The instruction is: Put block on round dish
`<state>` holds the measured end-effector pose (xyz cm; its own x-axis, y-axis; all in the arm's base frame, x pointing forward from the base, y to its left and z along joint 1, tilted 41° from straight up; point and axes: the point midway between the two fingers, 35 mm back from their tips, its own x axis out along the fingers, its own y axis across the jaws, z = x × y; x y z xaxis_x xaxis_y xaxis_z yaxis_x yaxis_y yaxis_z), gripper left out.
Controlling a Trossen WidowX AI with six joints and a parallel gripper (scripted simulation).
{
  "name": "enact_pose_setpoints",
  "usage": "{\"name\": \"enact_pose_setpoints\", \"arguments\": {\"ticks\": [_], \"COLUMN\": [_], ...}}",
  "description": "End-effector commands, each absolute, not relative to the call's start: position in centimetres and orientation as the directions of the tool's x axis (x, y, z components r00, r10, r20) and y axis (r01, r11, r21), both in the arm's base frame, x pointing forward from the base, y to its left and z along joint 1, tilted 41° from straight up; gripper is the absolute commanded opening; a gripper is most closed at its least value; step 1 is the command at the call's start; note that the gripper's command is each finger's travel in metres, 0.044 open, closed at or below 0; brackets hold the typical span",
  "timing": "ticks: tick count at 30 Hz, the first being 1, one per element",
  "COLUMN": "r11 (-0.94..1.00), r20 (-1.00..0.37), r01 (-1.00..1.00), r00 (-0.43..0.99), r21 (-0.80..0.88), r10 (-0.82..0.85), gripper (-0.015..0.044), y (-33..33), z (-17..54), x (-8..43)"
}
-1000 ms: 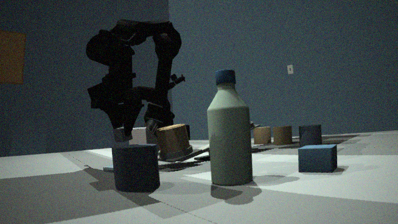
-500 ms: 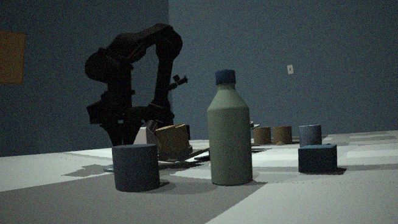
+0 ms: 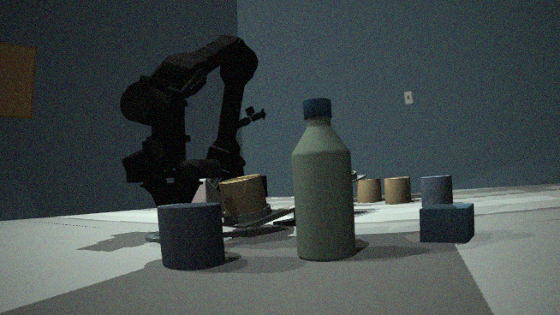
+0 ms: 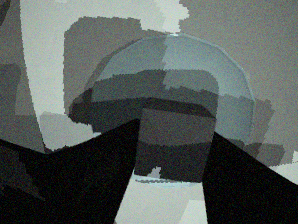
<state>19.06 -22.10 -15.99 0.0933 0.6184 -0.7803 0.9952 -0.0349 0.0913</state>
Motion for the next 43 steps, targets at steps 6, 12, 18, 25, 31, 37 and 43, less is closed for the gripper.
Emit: {"name": "enact_pose_setpoints", "arguments": {"ticks": [6, 12, 18, 25, 31, 37, 43], "r11": [-0.035, -0.035, -0.035, -0.040, -0.047, -0.049, -0.049], "r20": [-0.780, -0.780, -0.780, -0.776, -0.779, -0.780, -0.780], "r01": [0.995, 0.995, 0.995, 0.996, 0.995, 0.995, 0.995], "r00": [0.093, 0.093, 0.093, 0.091, 0.096, 0.098, 0.098], "r21": [0.091, 0.091, 0.090, 0.084, 0.086, 0.086, 0.086], "r10": [0.619, 0.619, 0.619, 0.624, 0.620, 0.618, 0.618], "gripper": [0.0105, 0.0263, 0.0420, 0.0440, 0.0440, 0.0440, 0.0440], "y": [-21.9, -21.9, -22.1, -25.3, -27.4, -27.9, -27.9], "z": [-16.2, -16.2, -16.0, -11.7, -9.1, -8.3, -8.3], "x": [19.1, 19.1, 19.1, 18.4, 18.0, 17.8, 17.8]}}
